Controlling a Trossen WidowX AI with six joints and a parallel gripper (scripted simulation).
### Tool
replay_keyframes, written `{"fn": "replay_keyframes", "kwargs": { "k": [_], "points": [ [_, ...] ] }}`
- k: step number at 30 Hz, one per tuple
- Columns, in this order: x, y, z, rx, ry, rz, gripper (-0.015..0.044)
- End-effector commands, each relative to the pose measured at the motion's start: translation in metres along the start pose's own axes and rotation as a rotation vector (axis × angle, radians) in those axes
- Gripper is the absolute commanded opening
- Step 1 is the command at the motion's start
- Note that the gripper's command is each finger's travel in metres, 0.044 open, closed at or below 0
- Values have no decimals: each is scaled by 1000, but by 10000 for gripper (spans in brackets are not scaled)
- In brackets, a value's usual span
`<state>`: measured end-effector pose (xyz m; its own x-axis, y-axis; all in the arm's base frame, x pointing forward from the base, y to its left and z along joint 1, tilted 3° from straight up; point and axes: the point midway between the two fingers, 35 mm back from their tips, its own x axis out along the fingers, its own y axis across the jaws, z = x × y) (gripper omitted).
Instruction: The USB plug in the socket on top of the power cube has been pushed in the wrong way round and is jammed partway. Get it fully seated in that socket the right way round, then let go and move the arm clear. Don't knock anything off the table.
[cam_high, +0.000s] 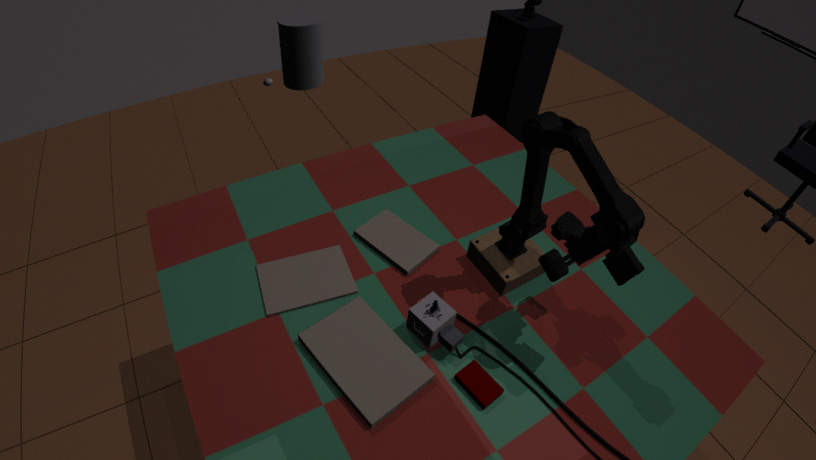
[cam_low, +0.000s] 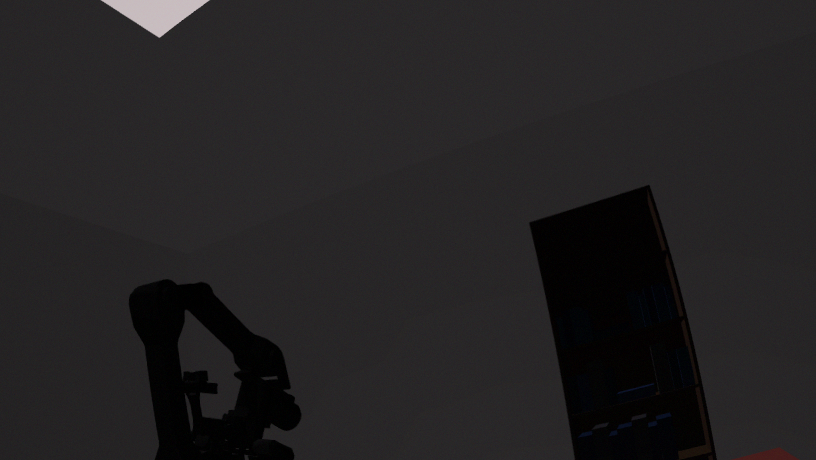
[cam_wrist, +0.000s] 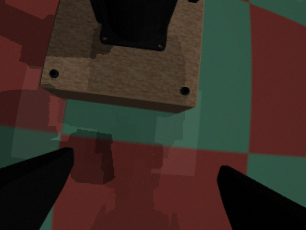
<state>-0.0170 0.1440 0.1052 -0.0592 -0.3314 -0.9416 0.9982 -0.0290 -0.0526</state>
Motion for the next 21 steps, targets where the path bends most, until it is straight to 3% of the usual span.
{"fn": "replay_keyframes", "kwargs": {
  "k": [1,11,21],
  "points": [
    [0,1,-1,21,2,-2,426],
    [-18,53,-27,1218,62,-133,440],
    [-27,121,-31,2473,6,-309,440]
  ]
}}
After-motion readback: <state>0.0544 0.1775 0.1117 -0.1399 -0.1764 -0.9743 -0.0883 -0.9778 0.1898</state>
